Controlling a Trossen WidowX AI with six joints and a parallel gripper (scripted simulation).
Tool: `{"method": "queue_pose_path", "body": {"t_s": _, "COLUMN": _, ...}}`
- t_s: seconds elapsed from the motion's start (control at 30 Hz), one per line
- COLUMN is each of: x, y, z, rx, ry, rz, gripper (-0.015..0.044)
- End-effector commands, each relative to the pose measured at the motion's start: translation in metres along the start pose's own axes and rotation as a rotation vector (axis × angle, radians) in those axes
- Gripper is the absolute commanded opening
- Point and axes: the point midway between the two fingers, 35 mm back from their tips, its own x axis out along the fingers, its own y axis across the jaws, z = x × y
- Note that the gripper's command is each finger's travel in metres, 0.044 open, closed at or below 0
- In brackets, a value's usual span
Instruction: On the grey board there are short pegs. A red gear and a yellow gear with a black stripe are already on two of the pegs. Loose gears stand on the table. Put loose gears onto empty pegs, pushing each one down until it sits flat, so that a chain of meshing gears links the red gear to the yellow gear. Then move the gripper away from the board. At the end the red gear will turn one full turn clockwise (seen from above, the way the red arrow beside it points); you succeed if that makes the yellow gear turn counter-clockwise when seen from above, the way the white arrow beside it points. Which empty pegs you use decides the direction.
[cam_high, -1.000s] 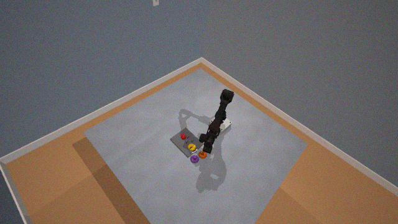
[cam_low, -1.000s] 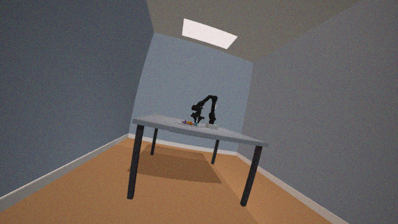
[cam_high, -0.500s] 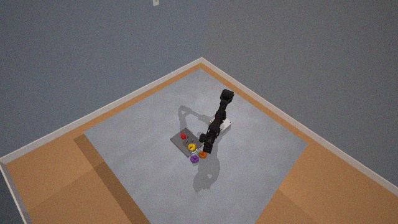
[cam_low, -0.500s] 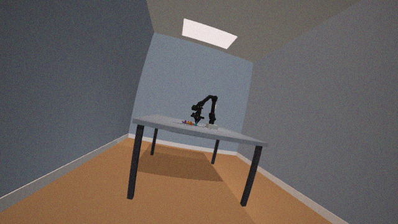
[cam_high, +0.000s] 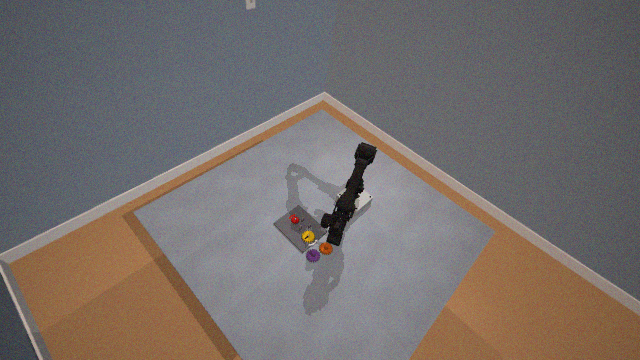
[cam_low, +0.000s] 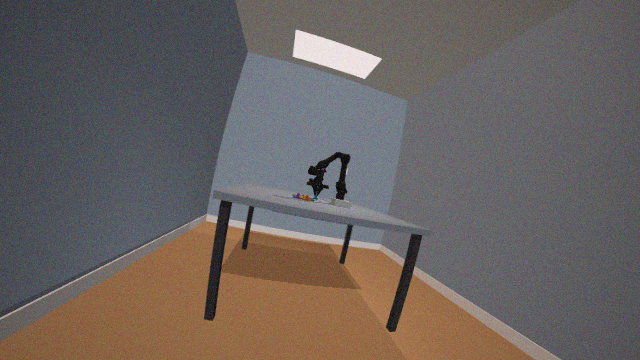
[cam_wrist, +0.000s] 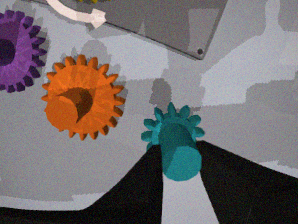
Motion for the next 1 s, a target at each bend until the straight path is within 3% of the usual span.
{"method": "queue_pose_path", "body": {"t_s": 0.0, "x": -0.011, "y": 0.004, "z": -0.001, "rx": 0.003, "ry": 0.003, "rz": 0.01, "gripper": 0.0}}
{"method": "queue_pose_path", "body": {"t_s": 0.97, "x": -0.081, "y": 0.006, "z": -0.002, "rx": 0.003, "ry": 0.003, "rz": 0.011, "gripper": 0.0}}
